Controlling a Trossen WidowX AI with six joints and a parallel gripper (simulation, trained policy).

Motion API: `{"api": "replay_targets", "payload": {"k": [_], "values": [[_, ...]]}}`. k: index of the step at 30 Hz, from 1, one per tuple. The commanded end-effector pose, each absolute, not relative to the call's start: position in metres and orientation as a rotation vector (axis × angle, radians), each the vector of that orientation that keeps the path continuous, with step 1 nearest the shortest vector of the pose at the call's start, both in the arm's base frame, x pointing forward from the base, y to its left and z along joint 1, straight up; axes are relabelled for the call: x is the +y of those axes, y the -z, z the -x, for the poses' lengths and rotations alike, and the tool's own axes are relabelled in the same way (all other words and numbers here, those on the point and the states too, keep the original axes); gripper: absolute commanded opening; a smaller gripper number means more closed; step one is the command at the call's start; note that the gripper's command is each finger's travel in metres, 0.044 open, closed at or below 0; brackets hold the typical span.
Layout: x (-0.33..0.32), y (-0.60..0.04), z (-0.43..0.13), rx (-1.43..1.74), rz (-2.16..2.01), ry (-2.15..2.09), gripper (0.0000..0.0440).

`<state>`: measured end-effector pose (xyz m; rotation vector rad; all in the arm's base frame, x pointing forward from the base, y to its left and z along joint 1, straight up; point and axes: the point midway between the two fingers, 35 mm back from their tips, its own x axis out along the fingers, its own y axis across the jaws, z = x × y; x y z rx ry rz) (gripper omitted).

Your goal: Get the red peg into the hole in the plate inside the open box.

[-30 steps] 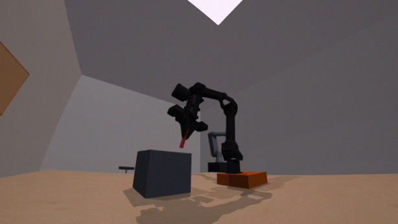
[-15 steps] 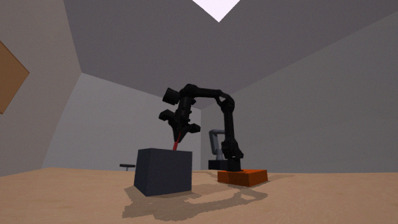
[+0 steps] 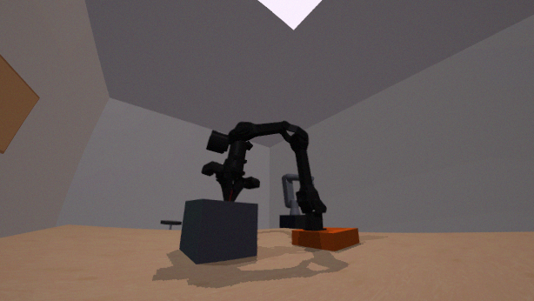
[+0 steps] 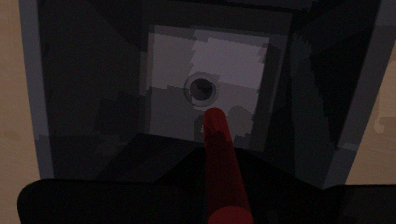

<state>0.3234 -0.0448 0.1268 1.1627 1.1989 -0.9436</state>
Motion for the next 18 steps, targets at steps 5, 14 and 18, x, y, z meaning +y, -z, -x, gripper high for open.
{"api": "replay_targets", "payload": {"k": [5,14,18], "values": [[-0.049,-0.107,-0.332,1.226,-1.160,0.927,0.0000],[-0.049,-0.081,-0.342,1.263,-1.129,0.903,0.0000],[-0.050,-0.074,-0.344,1.278,-1.106,0.903,0.0017]]}}
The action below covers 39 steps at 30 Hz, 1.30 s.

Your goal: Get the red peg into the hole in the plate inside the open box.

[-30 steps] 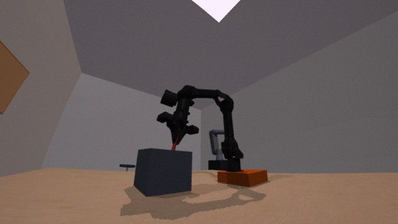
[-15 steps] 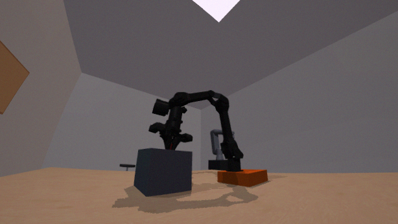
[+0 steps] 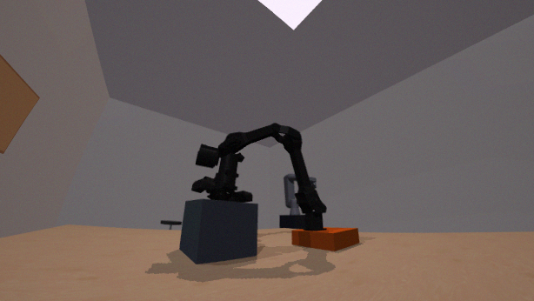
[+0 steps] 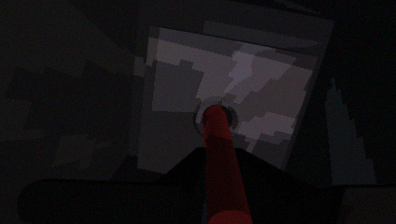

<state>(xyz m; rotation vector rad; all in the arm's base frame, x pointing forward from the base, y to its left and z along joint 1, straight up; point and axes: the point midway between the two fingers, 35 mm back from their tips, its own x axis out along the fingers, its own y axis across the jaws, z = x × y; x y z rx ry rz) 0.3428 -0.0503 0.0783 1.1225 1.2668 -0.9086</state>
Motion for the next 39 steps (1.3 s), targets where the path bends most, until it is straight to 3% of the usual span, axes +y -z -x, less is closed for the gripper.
{"api": "replay_targets", "payload": {"k": [1,4,12,39], "values": [[-0.050,-0.073,-0.344,1.283,-1.101,0.903,0.0036],[-0.049,-0.071,-0.345,1.301,-1.090,0.899,0.0098],[-0.051,-0.084,-0.349,1.326,-1.147,0.866,0.0147],[-0.069,-0.156,-0.375,1.305,-1.363,0.628,0.0241]]}}
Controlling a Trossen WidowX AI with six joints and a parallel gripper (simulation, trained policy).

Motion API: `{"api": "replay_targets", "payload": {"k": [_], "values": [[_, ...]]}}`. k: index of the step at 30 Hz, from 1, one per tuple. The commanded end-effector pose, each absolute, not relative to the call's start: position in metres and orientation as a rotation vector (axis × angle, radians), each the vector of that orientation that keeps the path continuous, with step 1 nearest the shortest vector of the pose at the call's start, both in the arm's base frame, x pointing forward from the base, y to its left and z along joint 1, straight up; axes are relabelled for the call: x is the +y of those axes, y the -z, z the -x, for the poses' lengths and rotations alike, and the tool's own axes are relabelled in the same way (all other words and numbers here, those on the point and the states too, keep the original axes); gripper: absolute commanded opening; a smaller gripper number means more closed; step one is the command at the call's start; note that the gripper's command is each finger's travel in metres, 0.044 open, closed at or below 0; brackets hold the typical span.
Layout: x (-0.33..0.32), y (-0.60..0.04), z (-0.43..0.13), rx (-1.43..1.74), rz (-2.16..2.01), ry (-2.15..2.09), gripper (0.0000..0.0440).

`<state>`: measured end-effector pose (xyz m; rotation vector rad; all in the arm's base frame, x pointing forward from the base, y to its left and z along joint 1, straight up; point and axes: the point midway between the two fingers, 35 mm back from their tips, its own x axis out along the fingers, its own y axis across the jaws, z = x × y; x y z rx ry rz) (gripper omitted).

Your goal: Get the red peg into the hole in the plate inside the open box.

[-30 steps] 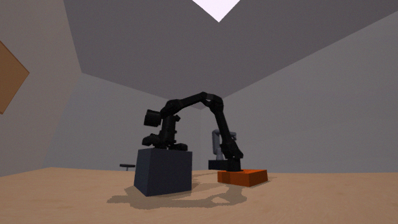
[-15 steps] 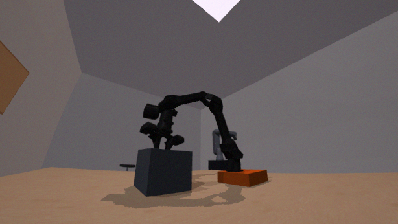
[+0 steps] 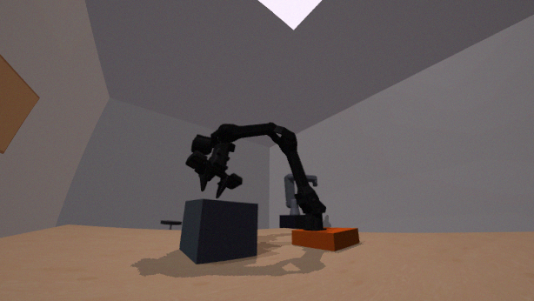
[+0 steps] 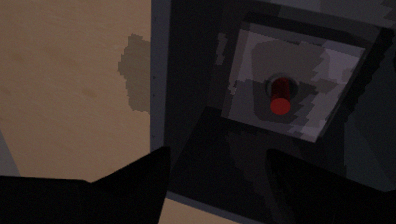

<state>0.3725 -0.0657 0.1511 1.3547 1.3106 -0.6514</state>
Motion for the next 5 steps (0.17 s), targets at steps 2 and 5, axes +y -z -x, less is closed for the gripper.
{"api": "replay_targets", "payload": {"k": [2,5], "values": [[-0.0709,-0.1603,-0.3773,1.298,-1.368,0.611,0.0248],[-0.0748,-0.1667,-0.3808,1.287,-1.372,0.583,0.0256]]}}
